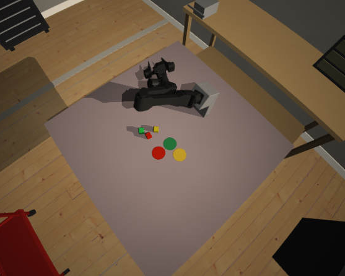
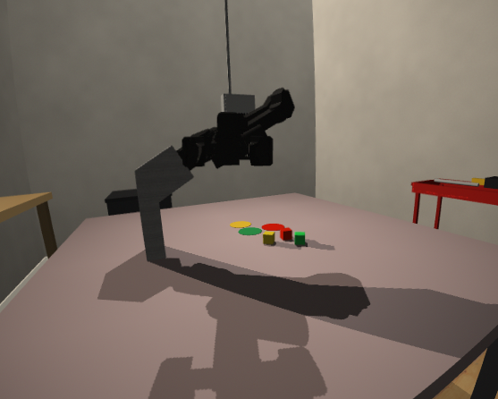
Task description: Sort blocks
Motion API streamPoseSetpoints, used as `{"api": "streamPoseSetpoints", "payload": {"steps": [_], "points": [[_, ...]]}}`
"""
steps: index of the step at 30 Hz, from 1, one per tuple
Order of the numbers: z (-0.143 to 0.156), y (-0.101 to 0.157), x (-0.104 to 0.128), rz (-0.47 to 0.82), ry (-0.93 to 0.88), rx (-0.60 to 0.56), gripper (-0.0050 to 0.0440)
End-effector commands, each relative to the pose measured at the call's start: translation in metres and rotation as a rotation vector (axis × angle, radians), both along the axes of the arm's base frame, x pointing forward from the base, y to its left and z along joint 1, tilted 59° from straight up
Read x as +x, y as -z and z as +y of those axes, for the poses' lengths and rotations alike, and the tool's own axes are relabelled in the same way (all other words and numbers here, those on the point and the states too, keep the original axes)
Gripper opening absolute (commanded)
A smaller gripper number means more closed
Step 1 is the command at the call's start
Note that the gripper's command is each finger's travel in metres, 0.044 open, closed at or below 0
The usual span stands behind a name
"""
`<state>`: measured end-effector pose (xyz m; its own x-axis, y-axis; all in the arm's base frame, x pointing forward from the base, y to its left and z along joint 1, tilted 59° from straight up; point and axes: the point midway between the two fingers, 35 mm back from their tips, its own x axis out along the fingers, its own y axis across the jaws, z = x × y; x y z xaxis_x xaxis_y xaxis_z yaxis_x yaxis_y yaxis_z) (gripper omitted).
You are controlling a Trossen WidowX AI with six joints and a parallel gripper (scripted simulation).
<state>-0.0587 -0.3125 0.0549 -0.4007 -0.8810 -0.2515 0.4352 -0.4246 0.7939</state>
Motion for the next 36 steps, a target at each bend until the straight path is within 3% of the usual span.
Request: {"api": "streamPoseSetpoints", "payload": {"steps": [1,19,20,22,25,32,34,35,36], "points": [[0.0,-0.002,0.0,0.0,0.001,-0.007,0.04],[0.0,-0.002,0.0,0.0,0.001,-0.007,0.04],[-0.003,-0.005,0.003,0.004,-0.016,-0.012,0.0376],[-0.009,-0.007,0.016,0.018,-0.082,0.009,0.0328],[-0.022,-0.023,0.059,0.063,-0.293,0.022,0.0265],[-0.022,-0.027,0.096,0.102,-0.475,0.079,0.0265],[-0.022,-0.027,0.096,0.102,-0.475,0.079,0.0265],[-0.018,-0.02,0.102,0.106,-0.509,0.126,0.0265],[-0.019,-0.031,0.117,0.125,-0.581,0.103,0.0265]]}}
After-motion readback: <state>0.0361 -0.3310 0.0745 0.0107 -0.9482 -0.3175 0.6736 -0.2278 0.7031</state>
